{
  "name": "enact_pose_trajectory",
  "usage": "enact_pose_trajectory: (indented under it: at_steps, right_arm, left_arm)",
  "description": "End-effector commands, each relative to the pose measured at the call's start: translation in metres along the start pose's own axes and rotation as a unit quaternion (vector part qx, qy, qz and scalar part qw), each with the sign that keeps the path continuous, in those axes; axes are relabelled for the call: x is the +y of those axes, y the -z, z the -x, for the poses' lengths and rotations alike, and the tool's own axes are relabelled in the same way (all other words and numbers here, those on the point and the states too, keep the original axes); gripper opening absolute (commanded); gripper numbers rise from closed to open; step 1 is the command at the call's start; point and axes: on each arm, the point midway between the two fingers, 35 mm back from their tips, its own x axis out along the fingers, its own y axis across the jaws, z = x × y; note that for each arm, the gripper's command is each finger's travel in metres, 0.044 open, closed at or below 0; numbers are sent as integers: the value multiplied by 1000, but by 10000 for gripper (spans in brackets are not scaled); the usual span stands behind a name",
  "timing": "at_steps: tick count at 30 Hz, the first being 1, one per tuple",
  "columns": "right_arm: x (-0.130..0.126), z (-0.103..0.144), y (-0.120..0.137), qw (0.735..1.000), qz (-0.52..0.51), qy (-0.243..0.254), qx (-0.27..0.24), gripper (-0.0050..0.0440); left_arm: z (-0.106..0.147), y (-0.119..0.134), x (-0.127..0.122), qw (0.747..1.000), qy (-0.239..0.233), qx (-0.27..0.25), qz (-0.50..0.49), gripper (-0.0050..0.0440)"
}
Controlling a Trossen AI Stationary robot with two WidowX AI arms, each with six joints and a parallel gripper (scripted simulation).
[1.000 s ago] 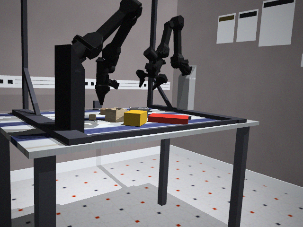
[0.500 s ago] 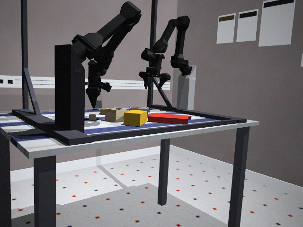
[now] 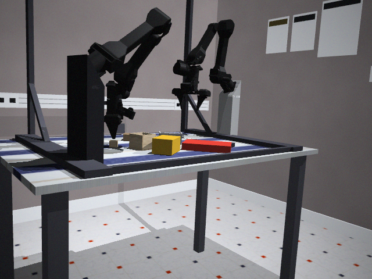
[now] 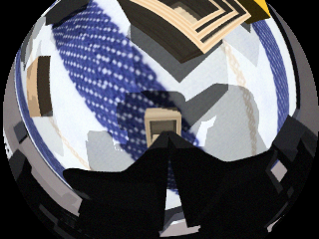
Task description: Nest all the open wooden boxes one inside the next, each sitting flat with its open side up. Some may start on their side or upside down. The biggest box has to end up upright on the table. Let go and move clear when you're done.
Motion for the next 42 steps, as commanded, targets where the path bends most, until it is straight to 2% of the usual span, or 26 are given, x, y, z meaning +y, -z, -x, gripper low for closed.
enact_pose_trajectory:
  at_steps: [1,14,15,19,38,42]
  right_arm:
    - [3,-13,-3,1000,-2,-6,-1,-50]
    - [6,-23,-1,1000,-5,-4,1,-50]
    - [6,-21,-2,1000,-6,-6,0,24]
    - [6,-21,-2,1000,-6,-6,0,116]
    - [6,-21,-2,1000,-6,-6,0,116]
    - [9,-14,-4,1000,-10,-10,-2,116]
  left_arm:
    - [5,-7,-3,1000,6,-11,3,400]
    - [5,-7,-3,1000,6,-11,3,400]
    - [5,-7,-3,1000,6,-11,3,400]
    - [5,-7,-3,1000,6,-11,3,400]
    - [5,-7,-3,1000,6,-11,3,400]
    - [5,-7,-3,1000,6,-11,3,400]
